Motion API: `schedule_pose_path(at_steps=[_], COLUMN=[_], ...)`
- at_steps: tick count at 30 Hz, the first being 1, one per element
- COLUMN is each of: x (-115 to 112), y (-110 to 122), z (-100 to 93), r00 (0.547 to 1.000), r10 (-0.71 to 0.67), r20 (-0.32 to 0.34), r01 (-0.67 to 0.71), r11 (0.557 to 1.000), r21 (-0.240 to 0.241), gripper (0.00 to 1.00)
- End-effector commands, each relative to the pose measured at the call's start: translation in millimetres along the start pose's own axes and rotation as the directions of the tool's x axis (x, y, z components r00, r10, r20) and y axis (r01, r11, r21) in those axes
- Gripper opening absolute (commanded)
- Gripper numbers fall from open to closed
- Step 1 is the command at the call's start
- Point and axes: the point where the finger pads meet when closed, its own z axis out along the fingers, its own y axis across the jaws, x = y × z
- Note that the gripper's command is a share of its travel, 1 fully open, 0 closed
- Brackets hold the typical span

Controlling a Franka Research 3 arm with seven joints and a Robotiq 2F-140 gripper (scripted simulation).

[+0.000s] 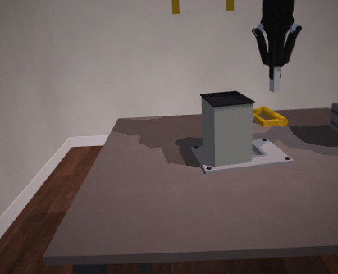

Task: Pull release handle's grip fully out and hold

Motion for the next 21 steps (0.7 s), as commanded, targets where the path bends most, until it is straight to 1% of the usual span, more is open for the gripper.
schedule_pose_path(at_steps=[1,6,11,13,16,21], x=[-0.1,-0.1,-0.1,-0.1,-0.2,-0.2], y=[-0.8,-0.8,-0.9,-1.1,-1.4,-1.6], z=[-0.6,-0.6,-0.9,-1.5,-2.9,-3.9], r00=[1.000,1.000,0.999,0.995,0.969,0.936], r10=[0.003,0.004,0.035,0.100,0.247,0.351], r20=[-0.001,-0.001,-0.001,0.000,0.001,0.003], r01=[-0.003,-0.004,-0.035,-0.100,-0.247,-0.351], r11=[1.000,1.000,0.999,0.995,0.969,0.936], r21=[0.004,0.004,0.005,0.006,0.007,0.008], gripper=[0.00,0.00,0.00,0.00,0.00,0.00])
